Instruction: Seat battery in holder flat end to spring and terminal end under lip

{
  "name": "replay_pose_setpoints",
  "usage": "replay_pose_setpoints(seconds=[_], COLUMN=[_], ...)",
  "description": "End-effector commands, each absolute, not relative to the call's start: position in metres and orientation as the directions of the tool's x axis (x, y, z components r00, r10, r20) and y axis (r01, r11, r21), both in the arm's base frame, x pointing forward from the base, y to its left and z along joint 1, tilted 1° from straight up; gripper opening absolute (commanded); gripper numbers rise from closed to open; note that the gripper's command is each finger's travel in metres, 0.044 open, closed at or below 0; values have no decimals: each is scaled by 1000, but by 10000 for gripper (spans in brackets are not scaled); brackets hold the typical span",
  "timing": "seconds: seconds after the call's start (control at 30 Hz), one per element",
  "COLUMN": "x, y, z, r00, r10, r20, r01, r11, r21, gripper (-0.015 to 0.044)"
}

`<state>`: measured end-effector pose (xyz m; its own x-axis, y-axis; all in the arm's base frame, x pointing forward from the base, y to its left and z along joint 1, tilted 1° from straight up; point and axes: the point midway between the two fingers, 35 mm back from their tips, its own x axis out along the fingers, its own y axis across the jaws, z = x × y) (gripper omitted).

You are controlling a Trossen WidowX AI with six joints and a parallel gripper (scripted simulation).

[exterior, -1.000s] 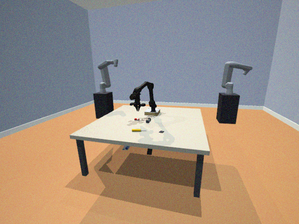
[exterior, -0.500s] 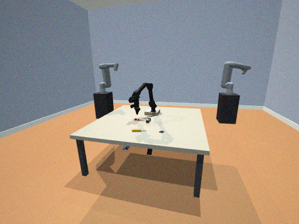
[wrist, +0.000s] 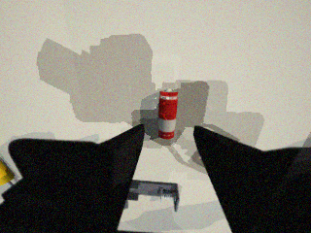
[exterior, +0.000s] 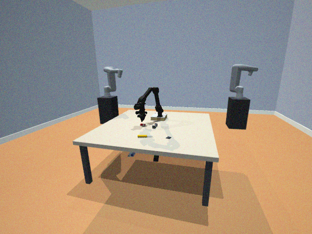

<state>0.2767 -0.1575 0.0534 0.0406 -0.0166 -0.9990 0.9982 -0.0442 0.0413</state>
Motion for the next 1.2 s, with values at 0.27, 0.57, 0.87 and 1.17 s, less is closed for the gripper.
replay_pose_setpoints(seconds=[0.27, 0.57, 0.87, 1.17], x=[277, 278, 278, 278], y=[-158, -158, -158, -158], z=[35, 21, 6, 2], r00=[36, 36, 36, 36], r10=[-16, -16, -16, -16], r20=[-999, -999, -999, -999], r01=[998, 998, 998, 998], r11=[-56, -56, -56, -56], r21=[37, 37, 37, 37], gripper=[236, 236, 236, 124])
